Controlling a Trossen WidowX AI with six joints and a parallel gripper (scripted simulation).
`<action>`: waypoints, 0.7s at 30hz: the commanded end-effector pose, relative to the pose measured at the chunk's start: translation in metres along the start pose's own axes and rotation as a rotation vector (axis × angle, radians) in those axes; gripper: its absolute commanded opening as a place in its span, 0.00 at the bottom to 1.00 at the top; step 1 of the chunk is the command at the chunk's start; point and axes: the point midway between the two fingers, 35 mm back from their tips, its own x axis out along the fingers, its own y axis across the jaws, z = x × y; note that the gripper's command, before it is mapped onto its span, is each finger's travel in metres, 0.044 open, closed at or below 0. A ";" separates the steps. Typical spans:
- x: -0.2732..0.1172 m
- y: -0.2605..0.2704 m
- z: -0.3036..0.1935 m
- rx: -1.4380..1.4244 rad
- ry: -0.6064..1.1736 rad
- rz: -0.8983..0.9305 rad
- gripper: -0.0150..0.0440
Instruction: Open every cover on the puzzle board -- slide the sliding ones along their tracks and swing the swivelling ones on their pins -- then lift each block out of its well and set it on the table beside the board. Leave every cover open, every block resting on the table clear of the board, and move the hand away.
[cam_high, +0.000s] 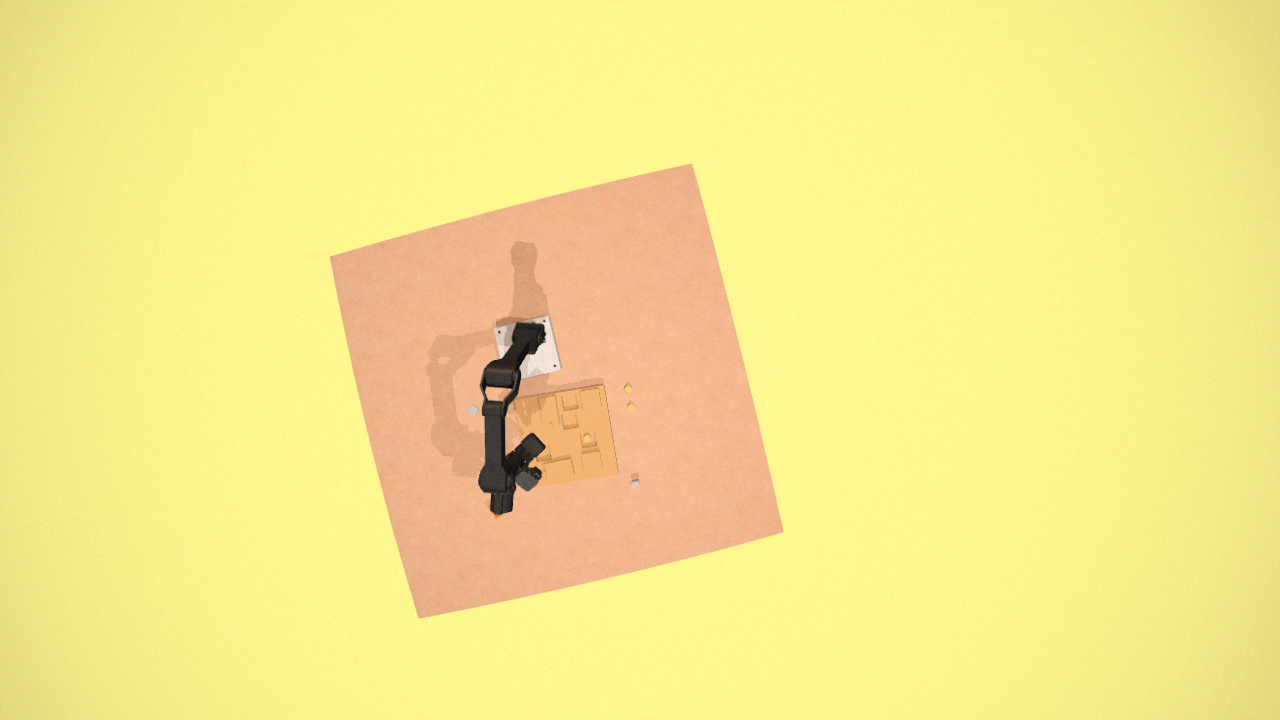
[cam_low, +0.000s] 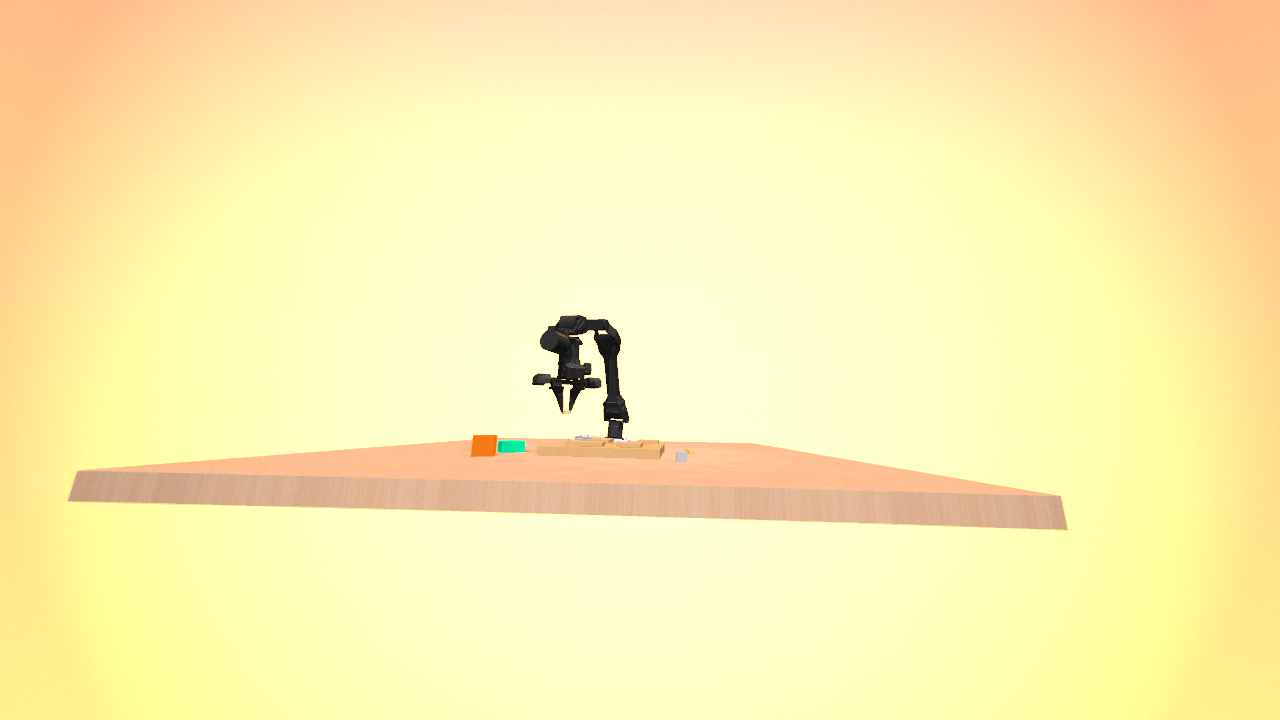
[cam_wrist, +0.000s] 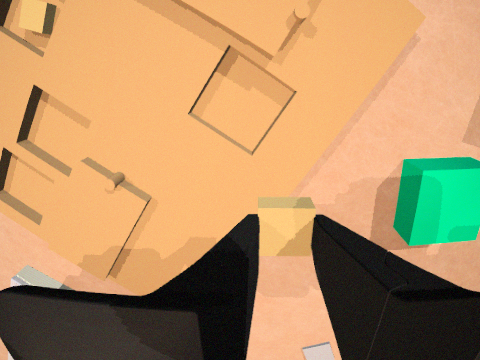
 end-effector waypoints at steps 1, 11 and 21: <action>-0.004 -0.007 -0.015 -0.003 -0.003 -0.010 0.39; -0.004 -0.022 -0.052 -0.003 0.001 -0.011 0.39; -0.003 -0.032 -0.088 -0.003 0.004 -0.012 0.39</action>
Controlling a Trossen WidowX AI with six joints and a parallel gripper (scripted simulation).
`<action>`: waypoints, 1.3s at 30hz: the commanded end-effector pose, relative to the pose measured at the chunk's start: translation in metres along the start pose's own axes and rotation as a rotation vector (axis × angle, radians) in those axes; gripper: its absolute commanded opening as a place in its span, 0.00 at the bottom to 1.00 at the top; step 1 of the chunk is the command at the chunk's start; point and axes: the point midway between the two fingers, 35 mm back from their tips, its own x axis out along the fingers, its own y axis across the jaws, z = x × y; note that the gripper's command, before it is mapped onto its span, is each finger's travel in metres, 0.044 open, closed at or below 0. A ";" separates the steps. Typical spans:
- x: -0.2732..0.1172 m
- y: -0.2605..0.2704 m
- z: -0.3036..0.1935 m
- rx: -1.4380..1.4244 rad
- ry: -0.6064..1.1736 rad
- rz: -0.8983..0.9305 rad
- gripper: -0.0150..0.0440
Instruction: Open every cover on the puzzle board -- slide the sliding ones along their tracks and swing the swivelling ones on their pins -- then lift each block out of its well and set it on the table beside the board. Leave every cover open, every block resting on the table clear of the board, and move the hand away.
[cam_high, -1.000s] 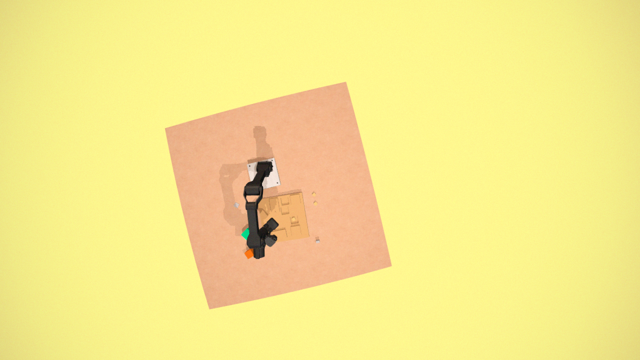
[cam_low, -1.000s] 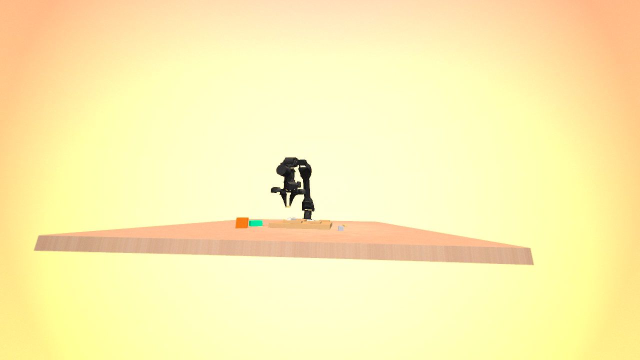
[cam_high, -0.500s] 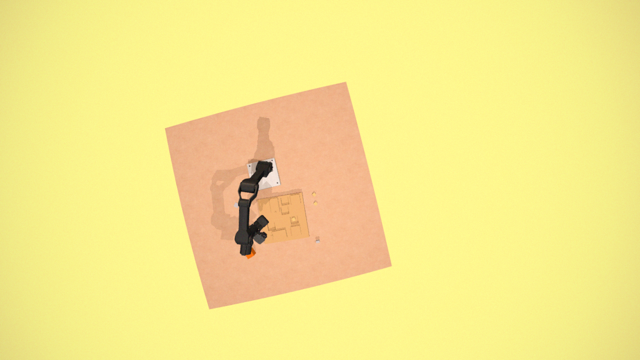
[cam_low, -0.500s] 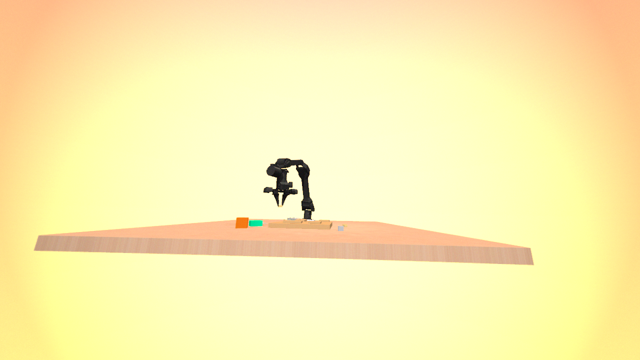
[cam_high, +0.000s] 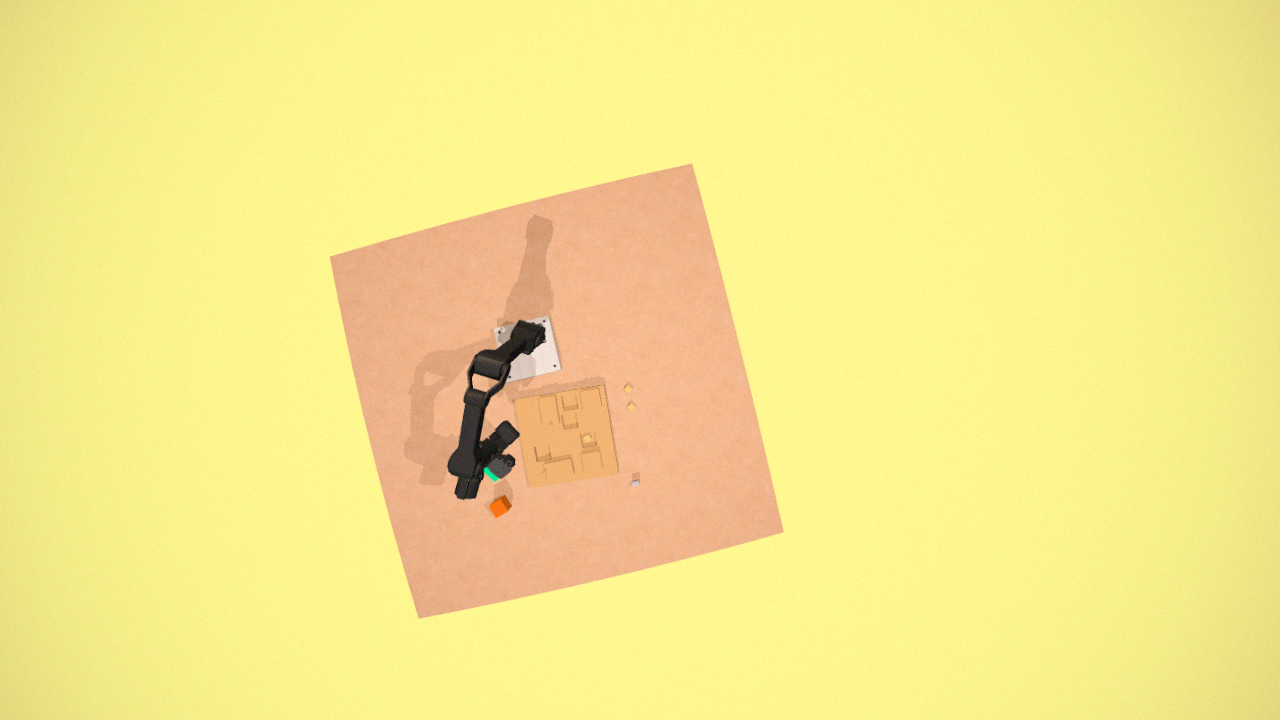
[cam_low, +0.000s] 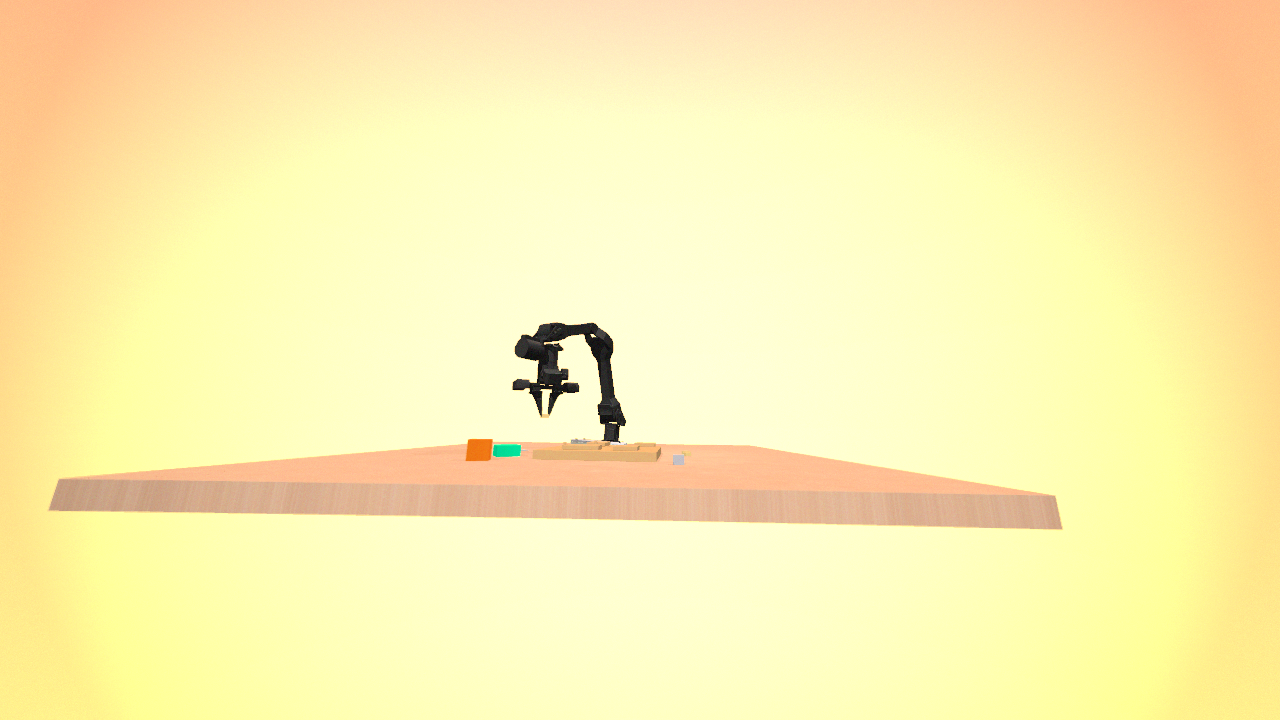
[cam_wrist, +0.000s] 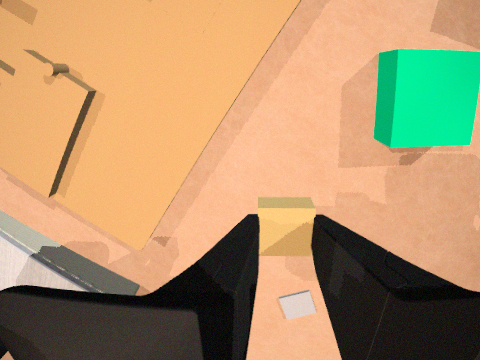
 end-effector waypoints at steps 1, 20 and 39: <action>-0.003 -0.003 -0.016 -0.002 0.000 -0.010 0.39; 0.010 -0.010 -0.046 -0.002 0.002 -0.010 0.39; 0.042 -0.013 -0.045 -0.002 0.002 -0.010 0.39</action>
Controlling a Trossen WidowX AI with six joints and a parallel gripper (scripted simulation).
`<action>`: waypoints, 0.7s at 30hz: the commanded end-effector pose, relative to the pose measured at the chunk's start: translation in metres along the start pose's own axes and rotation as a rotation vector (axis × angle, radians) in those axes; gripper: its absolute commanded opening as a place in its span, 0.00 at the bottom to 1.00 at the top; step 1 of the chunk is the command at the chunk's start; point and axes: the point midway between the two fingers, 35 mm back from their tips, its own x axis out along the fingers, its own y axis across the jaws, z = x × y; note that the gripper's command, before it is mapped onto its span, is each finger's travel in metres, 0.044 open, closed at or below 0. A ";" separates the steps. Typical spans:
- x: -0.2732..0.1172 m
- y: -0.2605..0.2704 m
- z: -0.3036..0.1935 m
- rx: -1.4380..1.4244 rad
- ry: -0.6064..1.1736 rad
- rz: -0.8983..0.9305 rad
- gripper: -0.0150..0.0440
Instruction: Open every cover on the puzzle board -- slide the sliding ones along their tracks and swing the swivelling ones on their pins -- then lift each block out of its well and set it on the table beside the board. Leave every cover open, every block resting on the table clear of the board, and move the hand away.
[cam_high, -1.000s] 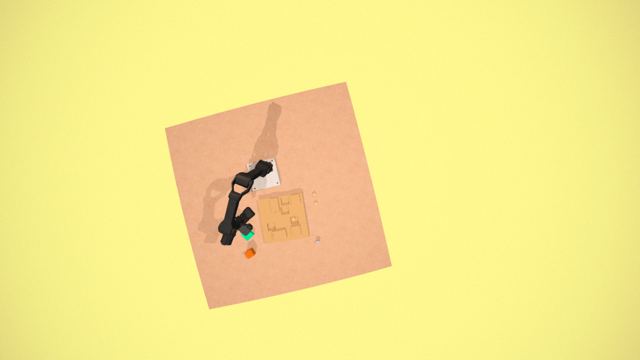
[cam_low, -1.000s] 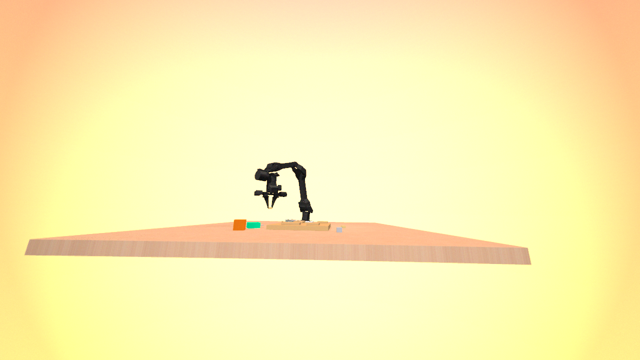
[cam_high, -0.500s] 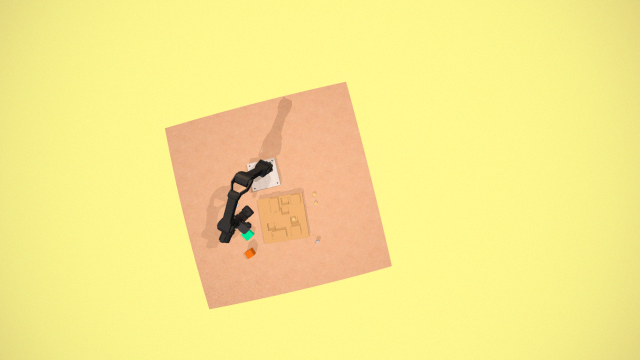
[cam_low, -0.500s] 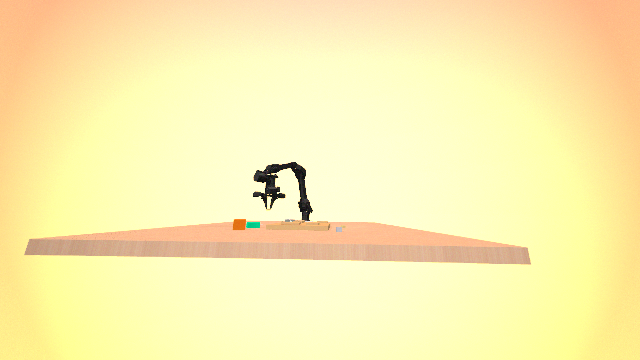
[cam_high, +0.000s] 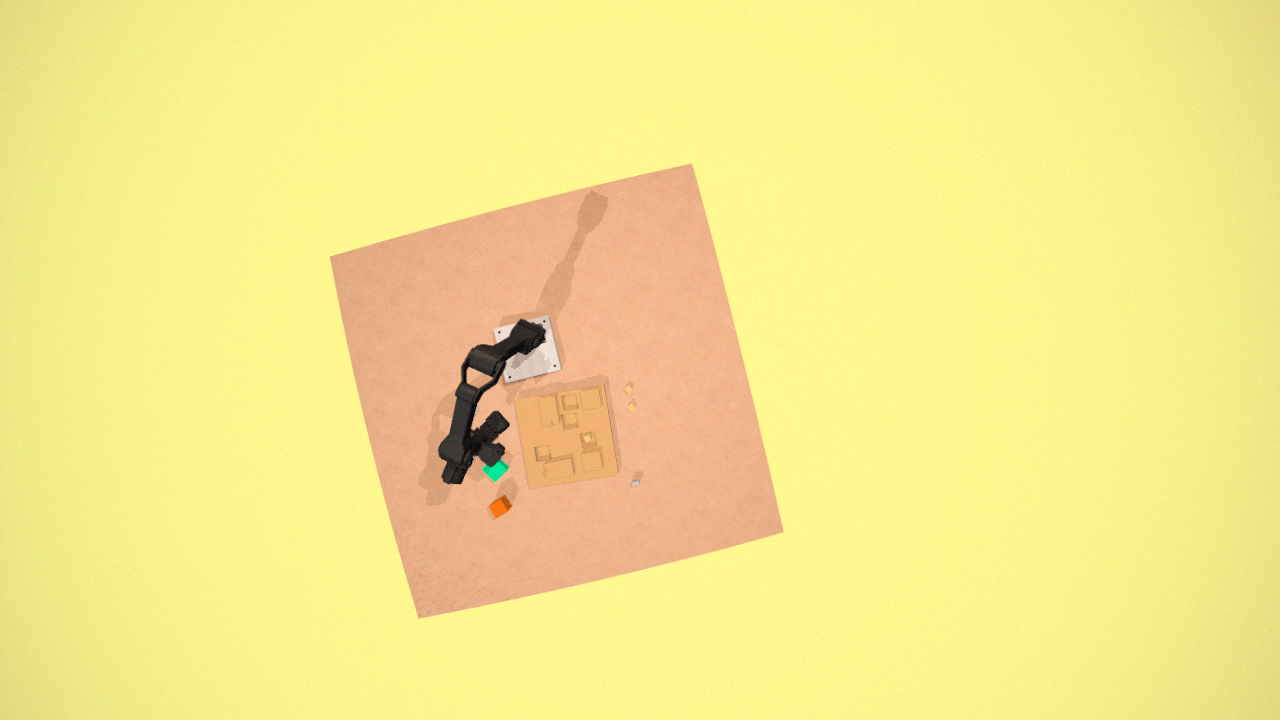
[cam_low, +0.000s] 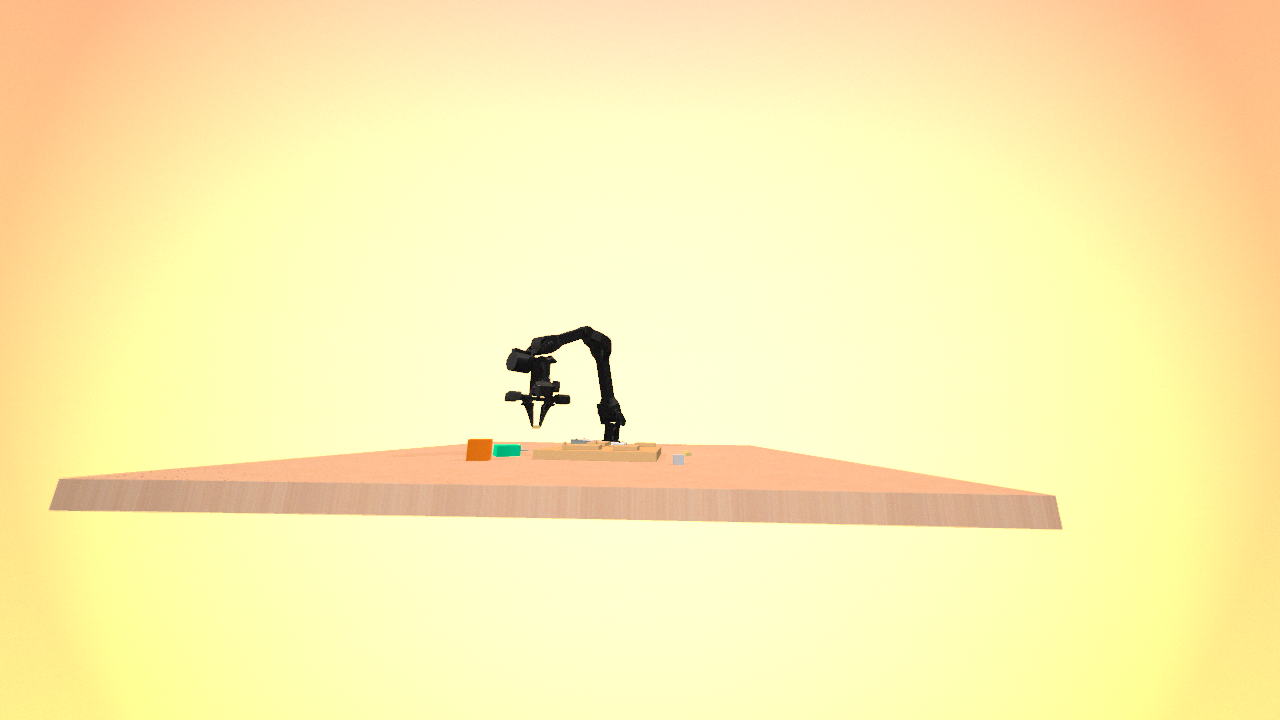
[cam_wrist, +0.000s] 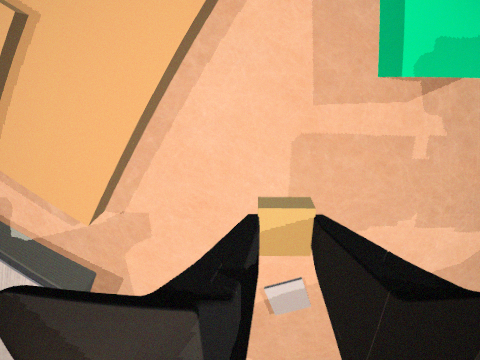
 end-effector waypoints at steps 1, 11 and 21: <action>0.011 0.001 -0.001 -0.003 0.007 0.011 0.39; 0.027 0.002 -0.001 -0.003 0.007 0.011 0.39; 0.043 0.003 -0.002 -0.003 0.007 0.011 0.39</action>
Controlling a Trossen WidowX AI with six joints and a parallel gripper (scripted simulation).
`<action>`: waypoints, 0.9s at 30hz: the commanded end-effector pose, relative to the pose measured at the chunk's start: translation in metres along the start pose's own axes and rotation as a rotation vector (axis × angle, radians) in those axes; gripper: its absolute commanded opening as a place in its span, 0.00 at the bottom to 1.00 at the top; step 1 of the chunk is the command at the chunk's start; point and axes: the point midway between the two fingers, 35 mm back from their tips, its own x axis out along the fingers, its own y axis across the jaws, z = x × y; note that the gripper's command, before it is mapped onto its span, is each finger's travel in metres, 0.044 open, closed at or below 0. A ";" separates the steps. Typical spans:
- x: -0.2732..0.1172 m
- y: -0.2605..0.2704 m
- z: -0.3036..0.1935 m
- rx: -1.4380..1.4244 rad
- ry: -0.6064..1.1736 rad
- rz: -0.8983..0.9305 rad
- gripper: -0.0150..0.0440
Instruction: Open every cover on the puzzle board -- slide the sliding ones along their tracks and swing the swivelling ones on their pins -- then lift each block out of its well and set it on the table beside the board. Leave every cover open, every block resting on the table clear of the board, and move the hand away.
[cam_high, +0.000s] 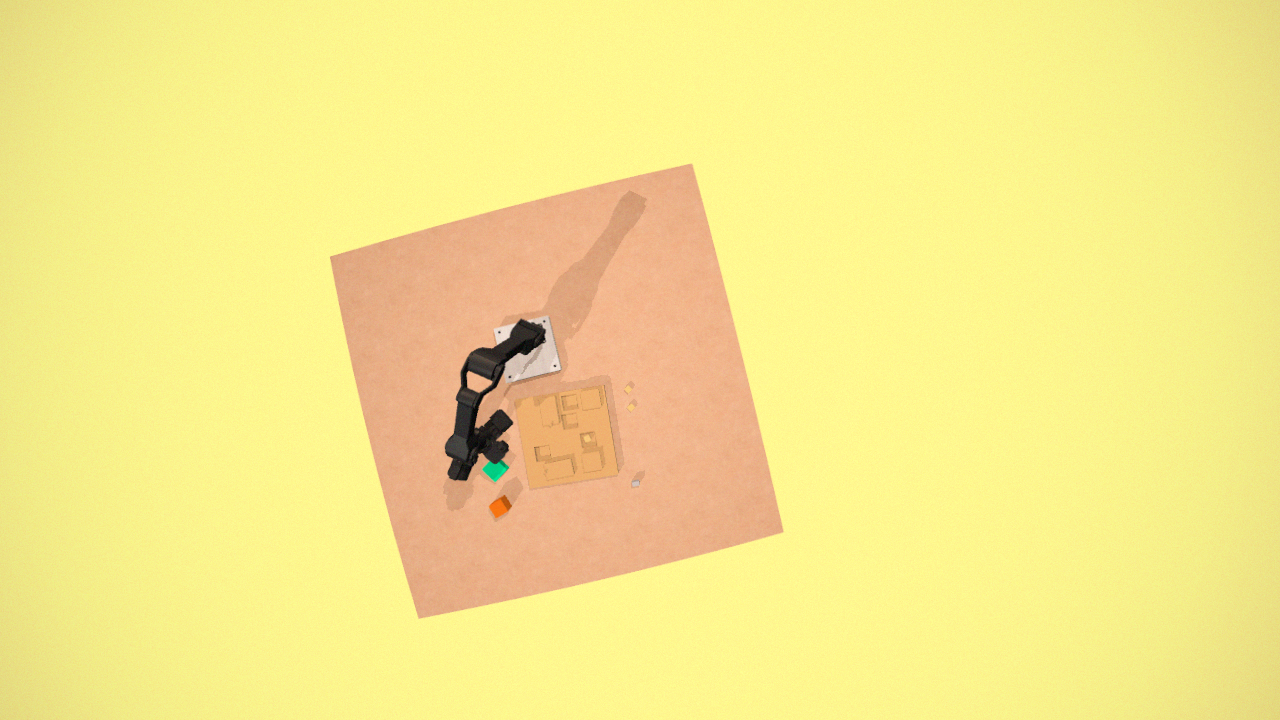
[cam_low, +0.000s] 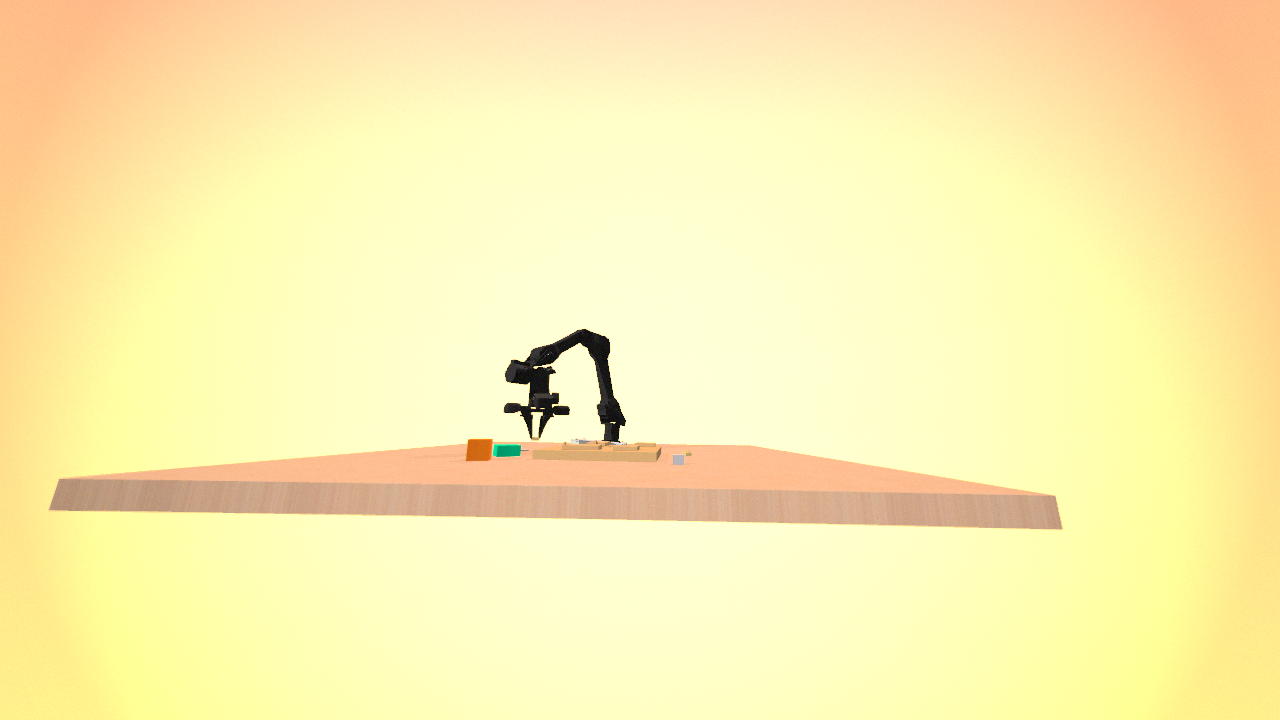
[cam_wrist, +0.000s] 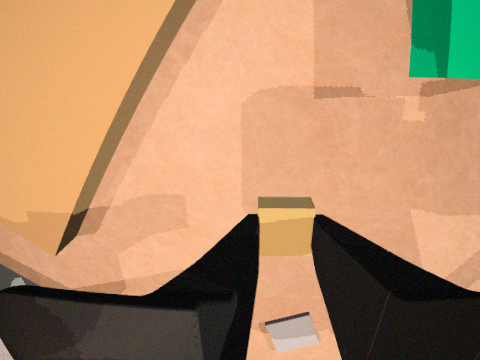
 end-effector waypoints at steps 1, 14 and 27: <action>0.010 0.003 -0.001 0.001 0.007 0.012 0.39; 0.031 0.005 -0.003 0.001 0.007 0.012 0.39; 0.035 0.005 -0.002 -0.004 0.003 0.006 0.48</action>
